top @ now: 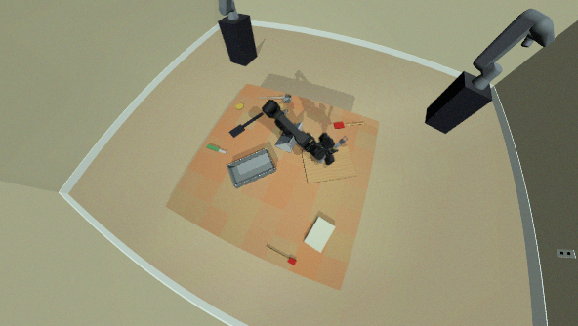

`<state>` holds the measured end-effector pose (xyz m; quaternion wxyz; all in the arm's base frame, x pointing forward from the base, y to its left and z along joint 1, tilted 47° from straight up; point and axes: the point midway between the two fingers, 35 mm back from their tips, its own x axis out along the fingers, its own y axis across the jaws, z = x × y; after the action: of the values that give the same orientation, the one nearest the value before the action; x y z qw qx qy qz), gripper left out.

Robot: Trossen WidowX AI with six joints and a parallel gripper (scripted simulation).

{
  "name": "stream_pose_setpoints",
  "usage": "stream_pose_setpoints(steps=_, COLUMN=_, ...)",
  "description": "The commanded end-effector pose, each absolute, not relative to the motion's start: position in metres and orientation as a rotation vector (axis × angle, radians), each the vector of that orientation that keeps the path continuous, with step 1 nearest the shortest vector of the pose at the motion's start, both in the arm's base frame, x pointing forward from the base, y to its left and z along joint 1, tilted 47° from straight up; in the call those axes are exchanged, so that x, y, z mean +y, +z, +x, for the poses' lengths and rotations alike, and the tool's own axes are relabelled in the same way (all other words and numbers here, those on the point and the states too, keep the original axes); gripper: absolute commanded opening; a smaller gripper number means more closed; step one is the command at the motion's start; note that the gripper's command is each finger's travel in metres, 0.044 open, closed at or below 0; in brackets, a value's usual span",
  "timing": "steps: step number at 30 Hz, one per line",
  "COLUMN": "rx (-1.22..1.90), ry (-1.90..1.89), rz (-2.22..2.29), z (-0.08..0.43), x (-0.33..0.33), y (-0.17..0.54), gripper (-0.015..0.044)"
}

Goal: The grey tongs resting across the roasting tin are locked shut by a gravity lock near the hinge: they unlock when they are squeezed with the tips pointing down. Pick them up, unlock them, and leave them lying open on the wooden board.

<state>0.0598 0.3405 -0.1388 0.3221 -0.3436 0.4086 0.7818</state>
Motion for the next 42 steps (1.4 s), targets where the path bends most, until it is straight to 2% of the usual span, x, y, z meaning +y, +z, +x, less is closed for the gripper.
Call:
stream_pose_setpoints(steps=1, rx=1.054, ry=2.065, rz=-0.888, z=0.059, x=0.342, y=-0.136, gripper=-0.015)
stream_pose_setpoints(steps=31, rx=1.056, ry=2.064, rz=-0.89, z=0.059, x=0.342, y=-0.136, gripper=-0.015)
stream_pose_setpoints(steps=42, rx=1.178, ry=2.01, rz=-1.034, z=0.056, x=0.345, y=-0.153, gripper=-0.015)
